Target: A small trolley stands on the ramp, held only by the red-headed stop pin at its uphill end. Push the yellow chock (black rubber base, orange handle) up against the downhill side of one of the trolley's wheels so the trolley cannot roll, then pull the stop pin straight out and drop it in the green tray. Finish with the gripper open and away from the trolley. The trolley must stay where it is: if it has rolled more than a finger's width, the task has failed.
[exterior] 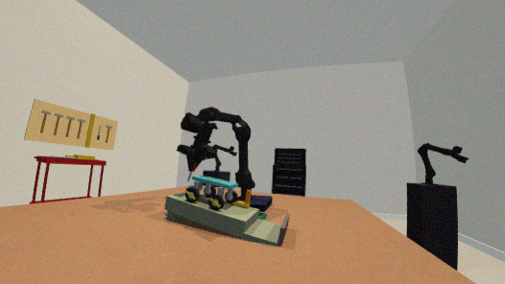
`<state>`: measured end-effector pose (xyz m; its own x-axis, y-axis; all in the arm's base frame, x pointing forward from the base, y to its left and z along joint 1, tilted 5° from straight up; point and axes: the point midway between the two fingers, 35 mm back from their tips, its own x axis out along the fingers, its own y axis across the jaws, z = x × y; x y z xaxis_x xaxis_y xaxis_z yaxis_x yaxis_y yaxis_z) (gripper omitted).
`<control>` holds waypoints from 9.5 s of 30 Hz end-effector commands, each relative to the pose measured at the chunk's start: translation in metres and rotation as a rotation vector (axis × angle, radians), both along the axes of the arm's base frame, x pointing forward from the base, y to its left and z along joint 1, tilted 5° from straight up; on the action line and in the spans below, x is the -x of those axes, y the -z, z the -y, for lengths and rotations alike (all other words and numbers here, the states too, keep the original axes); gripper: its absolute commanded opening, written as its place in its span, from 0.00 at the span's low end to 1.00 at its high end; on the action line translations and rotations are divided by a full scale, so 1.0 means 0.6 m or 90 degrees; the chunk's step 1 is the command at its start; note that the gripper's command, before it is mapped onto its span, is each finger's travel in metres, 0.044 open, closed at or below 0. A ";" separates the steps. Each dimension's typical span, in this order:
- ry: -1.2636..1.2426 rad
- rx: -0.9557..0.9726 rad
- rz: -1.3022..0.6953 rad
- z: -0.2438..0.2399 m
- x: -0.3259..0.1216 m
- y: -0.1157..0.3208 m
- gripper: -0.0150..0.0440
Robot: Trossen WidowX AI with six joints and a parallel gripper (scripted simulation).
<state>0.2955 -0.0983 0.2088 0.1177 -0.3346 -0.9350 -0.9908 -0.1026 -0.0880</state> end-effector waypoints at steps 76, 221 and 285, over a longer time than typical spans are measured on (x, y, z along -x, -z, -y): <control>-0.001 -0.015 -0.002 -0.325 0.139 0.085 0.25; -0.939 -0.151 -0.105 -0.371 0.162 0.249 0.58; -0.939 -0.149 -0.106 -0.332 0.168 0.233 0.88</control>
<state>0.1951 0.0999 0.0595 0.0896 0.1332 -0.9870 -0.0162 -0.9907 -0.1352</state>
